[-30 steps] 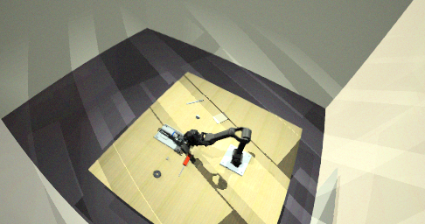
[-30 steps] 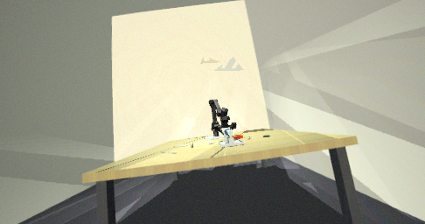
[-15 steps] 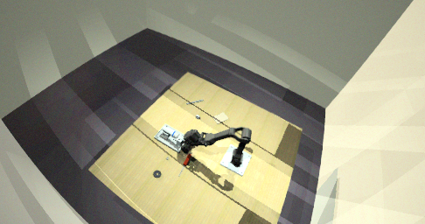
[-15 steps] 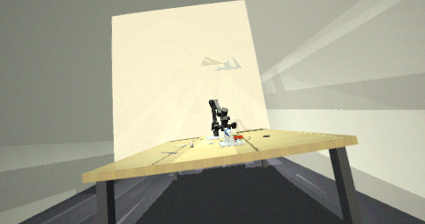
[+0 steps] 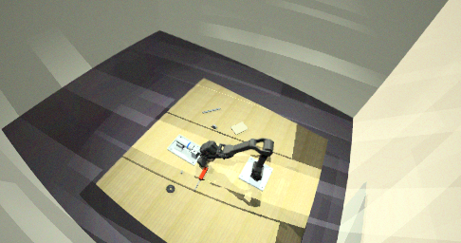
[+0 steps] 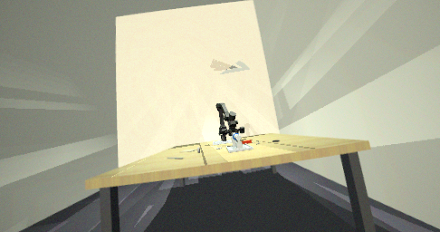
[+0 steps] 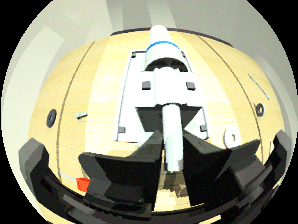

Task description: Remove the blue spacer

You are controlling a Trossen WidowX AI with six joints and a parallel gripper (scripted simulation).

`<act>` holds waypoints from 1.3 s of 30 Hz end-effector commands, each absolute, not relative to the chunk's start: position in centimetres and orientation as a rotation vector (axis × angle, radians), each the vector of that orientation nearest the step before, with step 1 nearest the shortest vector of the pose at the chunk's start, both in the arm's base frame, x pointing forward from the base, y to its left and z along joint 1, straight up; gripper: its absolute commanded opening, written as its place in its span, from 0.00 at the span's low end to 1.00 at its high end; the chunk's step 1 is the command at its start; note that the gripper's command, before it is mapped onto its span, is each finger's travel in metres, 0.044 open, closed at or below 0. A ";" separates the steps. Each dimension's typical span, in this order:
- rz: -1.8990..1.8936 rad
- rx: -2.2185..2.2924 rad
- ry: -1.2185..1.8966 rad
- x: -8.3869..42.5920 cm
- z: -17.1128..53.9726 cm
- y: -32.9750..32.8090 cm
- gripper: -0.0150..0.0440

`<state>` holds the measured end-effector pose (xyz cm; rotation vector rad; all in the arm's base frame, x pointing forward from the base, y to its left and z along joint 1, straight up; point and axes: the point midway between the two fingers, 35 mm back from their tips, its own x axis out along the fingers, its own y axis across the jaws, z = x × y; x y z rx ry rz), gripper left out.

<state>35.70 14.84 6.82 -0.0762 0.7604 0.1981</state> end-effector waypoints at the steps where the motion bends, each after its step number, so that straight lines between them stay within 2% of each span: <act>1: 0.197 -0.079 0.761 35.3 6.8 14.7 0.25; 39: 0.197 -0.079 0.762 34.6 6.8 14.6 0.25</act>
